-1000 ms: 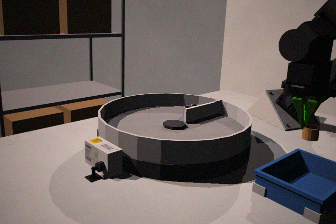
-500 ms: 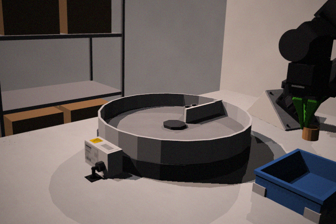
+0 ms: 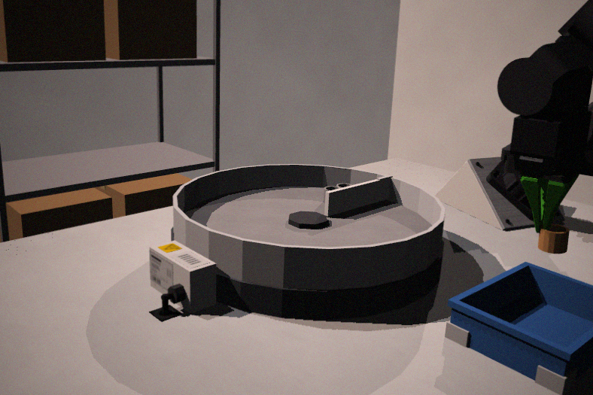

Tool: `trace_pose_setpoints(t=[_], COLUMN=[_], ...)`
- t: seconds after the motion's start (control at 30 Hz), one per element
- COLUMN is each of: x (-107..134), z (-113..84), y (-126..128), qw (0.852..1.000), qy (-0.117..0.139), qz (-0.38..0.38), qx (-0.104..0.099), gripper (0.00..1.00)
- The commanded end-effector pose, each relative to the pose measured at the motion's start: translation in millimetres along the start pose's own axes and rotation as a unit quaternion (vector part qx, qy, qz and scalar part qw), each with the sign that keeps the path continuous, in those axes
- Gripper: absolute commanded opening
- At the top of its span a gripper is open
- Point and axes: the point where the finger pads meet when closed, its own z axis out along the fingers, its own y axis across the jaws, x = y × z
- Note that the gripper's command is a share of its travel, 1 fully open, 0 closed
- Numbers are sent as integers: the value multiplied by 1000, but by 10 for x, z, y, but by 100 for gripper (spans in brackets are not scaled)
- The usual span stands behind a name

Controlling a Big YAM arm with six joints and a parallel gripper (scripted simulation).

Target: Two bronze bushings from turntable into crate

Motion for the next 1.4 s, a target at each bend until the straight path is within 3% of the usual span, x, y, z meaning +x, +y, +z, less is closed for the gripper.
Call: trace_pose_setpoints(t=[0.0, 1.13, 1.37], x=[-258, -259, -276], z=[-343, -330, -234], y=[133, 141, 211], qw=[999, 999, 999], qy=[-48, -46, -34], qz=[-17, -18, -23], qx=[13, 12, 7], gripper=[0, 0, 0])
